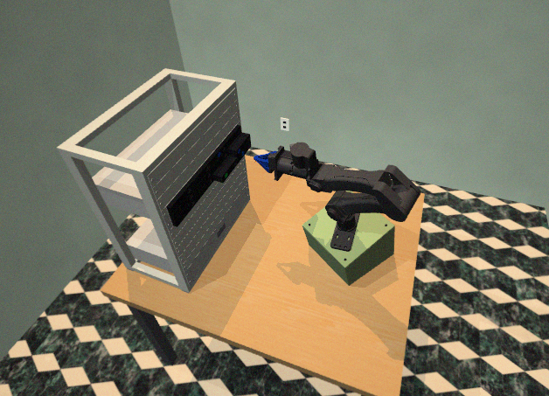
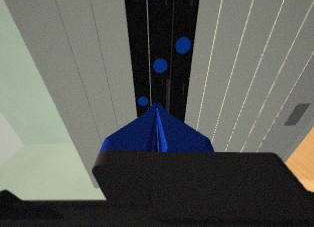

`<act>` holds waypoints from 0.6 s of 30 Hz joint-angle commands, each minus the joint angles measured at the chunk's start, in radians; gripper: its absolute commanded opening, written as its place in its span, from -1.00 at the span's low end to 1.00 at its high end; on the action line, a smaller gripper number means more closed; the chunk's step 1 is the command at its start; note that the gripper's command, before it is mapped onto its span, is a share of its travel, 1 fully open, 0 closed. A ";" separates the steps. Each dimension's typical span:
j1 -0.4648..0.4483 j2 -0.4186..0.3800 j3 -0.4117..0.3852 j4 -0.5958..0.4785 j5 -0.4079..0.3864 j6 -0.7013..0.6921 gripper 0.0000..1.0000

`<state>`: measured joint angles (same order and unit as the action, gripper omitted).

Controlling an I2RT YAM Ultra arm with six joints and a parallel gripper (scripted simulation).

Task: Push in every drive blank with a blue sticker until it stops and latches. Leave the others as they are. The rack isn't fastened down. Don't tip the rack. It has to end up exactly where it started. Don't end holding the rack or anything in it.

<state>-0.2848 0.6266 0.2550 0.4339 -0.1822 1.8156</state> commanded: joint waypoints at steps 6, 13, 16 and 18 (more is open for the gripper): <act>-0.222 0.147 -0.099 0.274 -0.248 0.022 -1.00; -0.315 0.278 -0.124 0.452 -0.351 0.033 -1.00; -0.346 0.336 -0.146 0.522 -0.383 0.041 -1.00; -0.362 0.373 -0.152 0.568 -0.400 0.045 -1.00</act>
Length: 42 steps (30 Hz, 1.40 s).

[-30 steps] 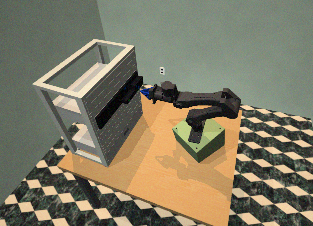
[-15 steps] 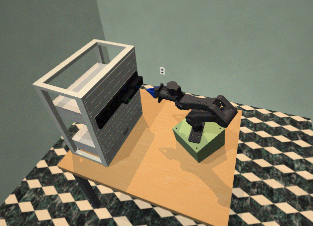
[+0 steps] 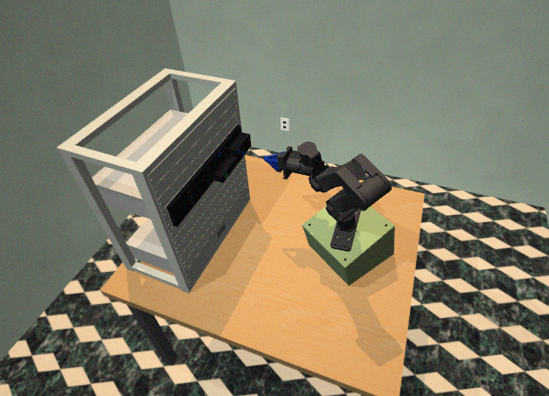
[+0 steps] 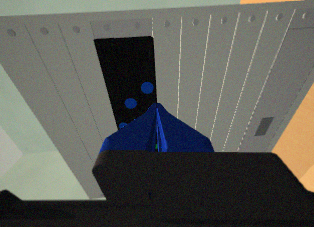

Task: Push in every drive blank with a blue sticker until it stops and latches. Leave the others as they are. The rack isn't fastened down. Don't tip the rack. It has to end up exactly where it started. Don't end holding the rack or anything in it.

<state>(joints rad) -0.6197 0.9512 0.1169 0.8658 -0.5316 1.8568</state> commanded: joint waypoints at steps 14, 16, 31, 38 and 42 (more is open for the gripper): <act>-0.065 0.172 -0.022 0.300 -0.096 0.020 -1.00; -0.065 0.176 -0.020 0.306 -0.096 0.019 -1.00; 0.121 0.421 0.187 0.358 0.078 -0.013 -1.00; 0.119 0.449 0.205 0.373 0.089 -0.014 -1.00; 0.119 0.450 0.205 0.375 0.090 -0.015 -1.00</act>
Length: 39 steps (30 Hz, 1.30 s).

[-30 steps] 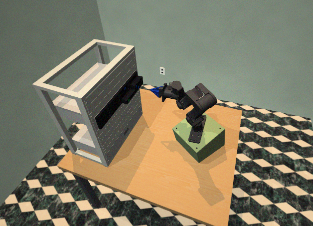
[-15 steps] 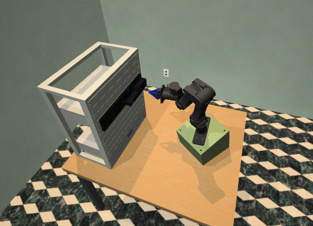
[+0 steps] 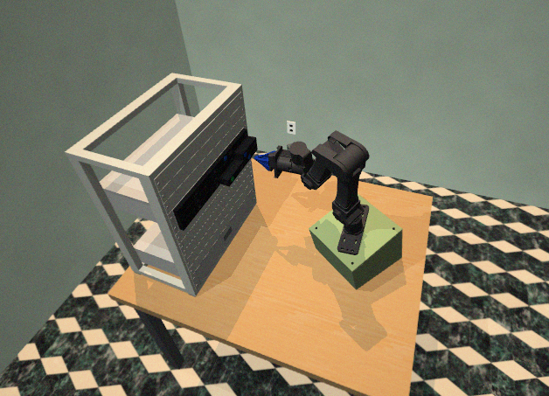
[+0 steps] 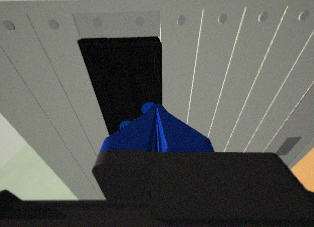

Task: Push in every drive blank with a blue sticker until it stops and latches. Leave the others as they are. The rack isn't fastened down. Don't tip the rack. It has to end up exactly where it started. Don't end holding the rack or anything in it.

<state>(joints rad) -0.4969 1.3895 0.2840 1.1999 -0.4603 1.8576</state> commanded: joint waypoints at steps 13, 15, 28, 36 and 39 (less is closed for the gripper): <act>-0.004 0.012 0.038 0.042 0.018 -0.015 -1.00; -0.004 0.012 0.038 0.042 0.018 -0.015 -1.00; -0.004 0.012 0.038 0.042 0.018 -0.015 -1.00; 0.006 0.004 0.044 0.035 0.020 -0.015 -1.00; 0.014 -0.008 0.057 -0.002 0.024 -0.015 -1.00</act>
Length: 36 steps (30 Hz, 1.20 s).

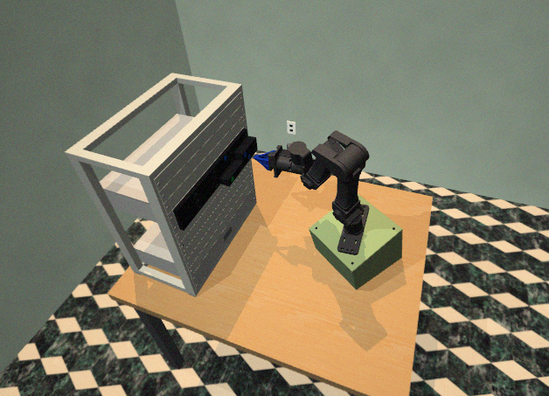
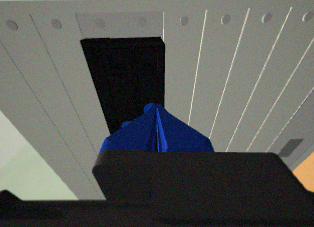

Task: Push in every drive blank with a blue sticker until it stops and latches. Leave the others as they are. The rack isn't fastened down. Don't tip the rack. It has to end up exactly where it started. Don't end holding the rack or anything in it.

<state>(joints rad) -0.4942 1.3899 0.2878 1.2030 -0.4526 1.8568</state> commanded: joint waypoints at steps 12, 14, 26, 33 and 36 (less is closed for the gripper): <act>0.006 -0.015 0.068 -0.001 0.021 -0.016 -1.00; 0.006 -0.015 0.068 -0.001 0.021 -0.016 -1.00; 0.036 0.058 0.096 0.020 0.041 -0.019 -1.00; 0.027 0.060 0.097 0.022 0.041 -0.019 -1.00; 0.027 0.060 0.097 0.022 0.041 -0.019 -1.00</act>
<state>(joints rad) -0.4664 1.4334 0.3408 1.1957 -0.4343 1.8523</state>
